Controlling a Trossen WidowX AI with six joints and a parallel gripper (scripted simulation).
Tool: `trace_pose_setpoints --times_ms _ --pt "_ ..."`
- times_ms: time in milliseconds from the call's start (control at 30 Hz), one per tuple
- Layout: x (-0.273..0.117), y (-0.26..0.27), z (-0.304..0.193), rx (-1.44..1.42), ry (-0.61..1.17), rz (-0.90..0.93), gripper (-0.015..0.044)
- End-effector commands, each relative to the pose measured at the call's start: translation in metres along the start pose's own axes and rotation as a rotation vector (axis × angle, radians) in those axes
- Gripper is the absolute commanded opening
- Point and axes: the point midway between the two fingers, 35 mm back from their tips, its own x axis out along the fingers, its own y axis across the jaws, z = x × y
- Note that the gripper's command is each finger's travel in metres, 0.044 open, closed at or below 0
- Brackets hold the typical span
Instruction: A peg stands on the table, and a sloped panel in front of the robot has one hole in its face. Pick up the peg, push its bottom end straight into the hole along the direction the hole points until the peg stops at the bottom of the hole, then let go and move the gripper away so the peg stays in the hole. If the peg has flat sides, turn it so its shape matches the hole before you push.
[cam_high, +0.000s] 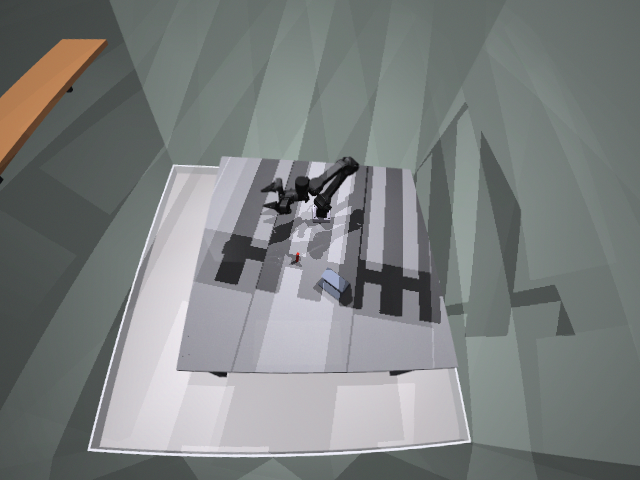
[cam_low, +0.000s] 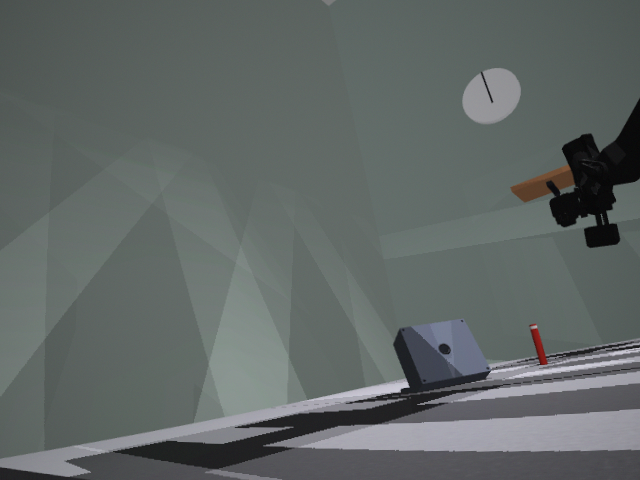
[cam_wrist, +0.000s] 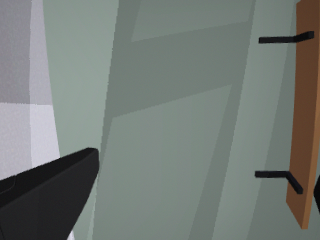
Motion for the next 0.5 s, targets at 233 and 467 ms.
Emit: trace_pose_setpoints --times_ms 233,467 --pt "0.01 0.035 0.043 0.16 -0.09 0.25 0.044" --pt "0.01 0.058 0.067 0.25 -0.105 0.412 0.044"
